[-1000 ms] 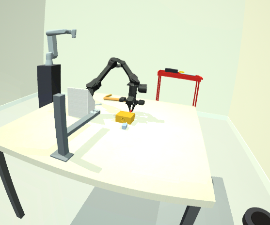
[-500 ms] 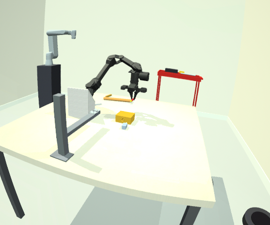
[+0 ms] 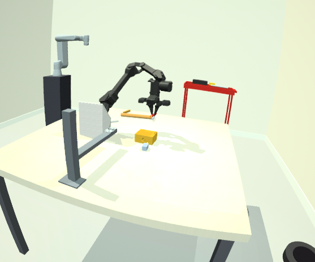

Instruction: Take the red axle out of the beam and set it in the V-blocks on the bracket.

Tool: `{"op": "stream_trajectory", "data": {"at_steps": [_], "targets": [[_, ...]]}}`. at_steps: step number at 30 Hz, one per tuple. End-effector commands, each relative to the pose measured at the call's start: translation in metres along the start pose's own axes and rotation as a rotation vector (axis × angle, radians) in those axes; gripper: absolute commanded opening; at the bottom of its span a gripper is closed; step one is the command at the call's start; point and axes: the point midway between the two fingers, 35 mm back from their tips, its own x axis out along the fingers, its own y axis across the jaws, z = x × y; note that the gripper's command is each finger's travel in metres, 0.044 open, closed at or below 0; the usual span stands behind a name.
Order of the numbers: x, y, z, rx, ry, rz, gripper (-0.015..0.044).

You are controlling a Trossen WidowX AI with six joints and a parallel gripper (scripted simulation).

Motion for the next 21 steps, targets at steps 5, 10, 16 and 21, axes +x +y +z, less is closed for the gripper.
{"op": "stream_trajectory", "data": {"at_steps": [5,10,16,21], "targets": [[-0.003,-0.008,0.06,0.006,-0.033,-0.003,0.0],[-0.005,-0.017,0.097,0.01,-0.046,-0.004,0.0],[-0.007,-0.035,0.138,0.012,-0.053,-0.01,0.0],[-0.006,-0.053,0.169,0.012,-0.051,-0.015,0.0]]}}
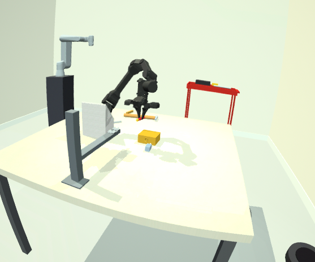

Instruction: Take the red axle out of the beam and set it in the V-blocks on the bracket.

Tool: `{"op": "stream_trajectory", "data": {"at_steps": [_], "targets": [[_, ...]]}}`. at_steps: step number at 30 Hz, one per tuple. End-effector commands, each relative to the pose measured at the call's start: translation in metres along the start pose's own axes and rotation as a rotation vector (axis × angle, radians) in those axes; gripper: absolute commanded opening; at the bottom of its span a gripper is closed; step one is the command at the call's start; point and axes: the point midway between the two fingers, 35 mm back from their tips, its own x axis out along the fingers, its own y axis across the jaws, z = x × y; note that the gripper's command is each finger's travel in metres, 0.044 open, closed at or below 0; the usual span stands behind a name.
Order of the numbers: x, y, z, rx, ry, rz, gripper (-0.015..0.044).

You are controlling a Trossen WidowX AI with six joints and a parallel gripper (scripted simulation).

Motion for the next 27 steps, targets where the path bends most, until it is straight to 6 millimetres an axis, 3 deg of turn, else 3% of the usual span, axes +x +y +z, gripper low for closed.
{"op": "stream_trajectory", "data": {"at_steps": [1,17,21,27], "targets": [[0.004,-0.016,0.022,-0.001,0.005,-0.014,0.0],[0.023,-0.091,0.097,-0.019,0.06,-0.026,0.0],[0.029,-0.108,0.107,-0.027,0.079,-0.025,0.0],[0.028,-0.109,0.108,-0.028,0.08,-0.025,0.0]]}}
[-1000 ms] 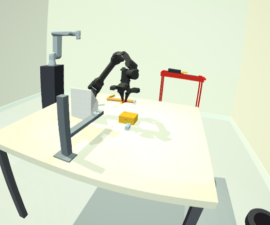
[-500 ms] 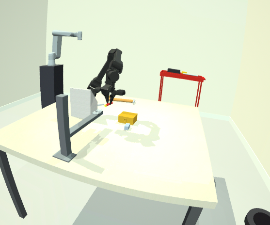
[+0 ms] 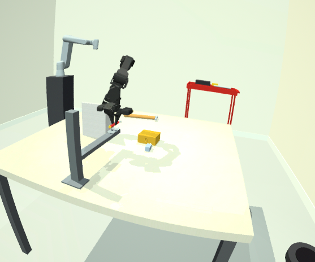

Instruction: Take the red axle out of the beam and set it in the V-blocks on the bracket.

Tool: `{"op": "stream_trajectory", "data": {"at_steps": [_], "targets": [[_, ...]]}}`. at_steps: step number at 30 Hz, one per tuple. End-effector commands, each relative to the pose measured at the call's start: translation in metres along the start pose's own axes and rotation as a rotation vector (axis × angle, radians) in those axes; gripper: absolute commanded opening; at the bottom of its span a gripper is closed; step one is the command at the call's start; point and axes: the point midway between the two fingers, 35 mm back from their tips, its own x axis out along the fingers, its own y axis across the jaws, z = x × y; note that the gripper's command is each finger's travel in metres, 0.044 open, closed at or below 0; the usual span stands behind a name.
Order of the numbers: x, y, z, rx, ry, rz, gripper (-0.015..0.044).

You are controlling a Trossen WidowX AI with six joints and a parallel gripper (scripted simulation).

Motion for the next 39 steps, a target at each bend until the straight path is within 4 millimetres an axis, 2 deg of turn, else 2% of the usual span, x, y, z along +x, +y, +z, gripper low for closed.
{"op": "stream_trajectory", "data": {"at_steps": [1,17,33,34,39], "targets": [[0.002,-0.001,0.001,-0.01,0.0,-0.007,0.0],[0.02,-0.001,0.0,-0.014,0.0,-0.006,0.0],[0.015,-0.001,0.002,-0.017,-0.003,-0.007,0.042],[0.011,-0.001,0.002,-0.015,-0.001,-0.007,0.044],[0.0,-0.001,0.002,-0.014,0.0,-0.007,0.044]]}}
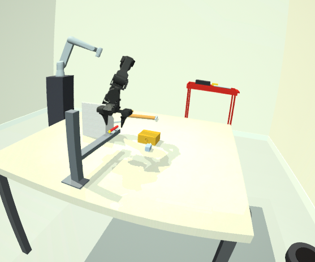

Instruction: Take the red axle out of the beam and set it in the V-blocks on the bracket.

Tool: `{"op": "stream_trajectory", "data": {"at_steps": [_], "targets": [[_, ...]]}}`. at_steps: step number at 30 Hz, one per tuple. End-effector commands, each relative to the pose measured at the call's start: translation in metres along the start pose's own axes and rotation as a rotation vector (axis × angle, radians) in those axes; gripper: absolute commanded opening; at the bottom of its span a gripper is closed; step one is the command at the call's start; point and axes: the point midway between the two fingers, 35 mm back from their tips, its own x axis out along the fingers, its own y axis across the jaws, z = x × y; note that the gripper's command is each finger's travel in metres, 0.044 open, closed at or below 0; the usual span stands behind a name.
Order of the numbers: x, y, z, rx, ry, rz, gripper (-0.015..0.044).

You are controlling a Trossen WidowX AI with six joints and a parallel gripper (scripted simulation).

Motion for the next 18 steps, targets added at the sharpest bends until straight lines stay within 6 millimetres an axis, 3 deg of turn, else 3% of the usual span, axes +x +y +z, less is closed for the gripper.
{"op": "stream_trajectory", "data": {"at_steps": [1,4,5,18], "targets": [[-0.0087,-0.0001,0.0004,-0.006,-0.003,-0.003,0.044],[-0.0156,-0.0001,0.0004,-0.006,-0.003,-0.003,0.044],[-0.0091,0.0002,0.0002,0.0,0.0,0.0,0.044],[-0.0091,0.0002,0.0002,0.0,0.0,0.0,0.044]]}}
